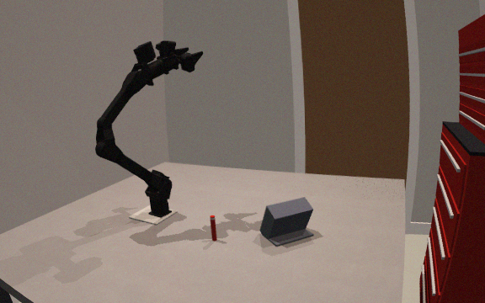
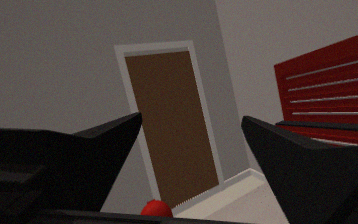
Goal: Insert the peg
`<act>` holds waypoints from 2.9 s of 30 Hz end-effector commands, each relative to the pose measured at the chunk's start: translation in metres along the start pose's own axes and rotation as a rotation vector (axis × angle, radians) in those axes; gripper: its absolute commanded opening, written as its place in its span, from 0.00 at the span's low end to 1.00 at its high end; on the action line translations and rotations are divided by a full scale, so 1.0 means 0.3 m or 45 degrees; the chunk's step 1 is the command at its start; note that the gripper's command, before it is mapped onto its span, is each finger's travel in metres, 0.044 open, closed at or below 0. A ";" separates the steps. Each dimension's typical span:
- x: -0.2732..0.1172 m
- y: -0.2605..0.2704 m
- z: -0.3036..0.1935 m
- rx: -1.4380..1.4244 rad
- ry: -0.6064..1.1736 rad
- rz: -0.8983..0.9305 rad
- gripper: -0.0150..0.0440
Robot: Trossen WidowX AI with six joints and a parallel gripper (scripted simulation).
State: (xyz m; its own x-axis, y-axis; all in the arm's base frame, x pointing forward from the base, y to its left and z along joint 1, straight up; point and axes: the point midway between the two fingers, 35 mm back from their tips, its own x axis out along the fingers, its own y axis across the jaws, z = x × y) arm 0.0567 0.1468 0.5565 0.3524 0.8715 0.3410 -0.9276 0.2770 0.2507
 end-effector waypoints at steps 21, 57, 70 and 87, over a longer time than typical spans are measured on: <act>0.152 -0.242 -0.217 -0.066 0.285 -0.407 1.00; 0.093 -0.795 -0.511 0.048 0.737 -1.111 1.00; -0.036 -0.987 -0.586 0.148 0.877 -1.385 1.00; -0.254 -1.170 -0.677 0.370 1.062 -1.681 1.00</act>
State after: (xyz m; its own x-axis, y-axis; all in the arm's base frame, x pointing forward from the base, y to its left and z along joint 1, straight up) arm 0.3275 0.0757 0.2699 0.6371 0.1103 -0.7628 0.0103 0.9884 0.1515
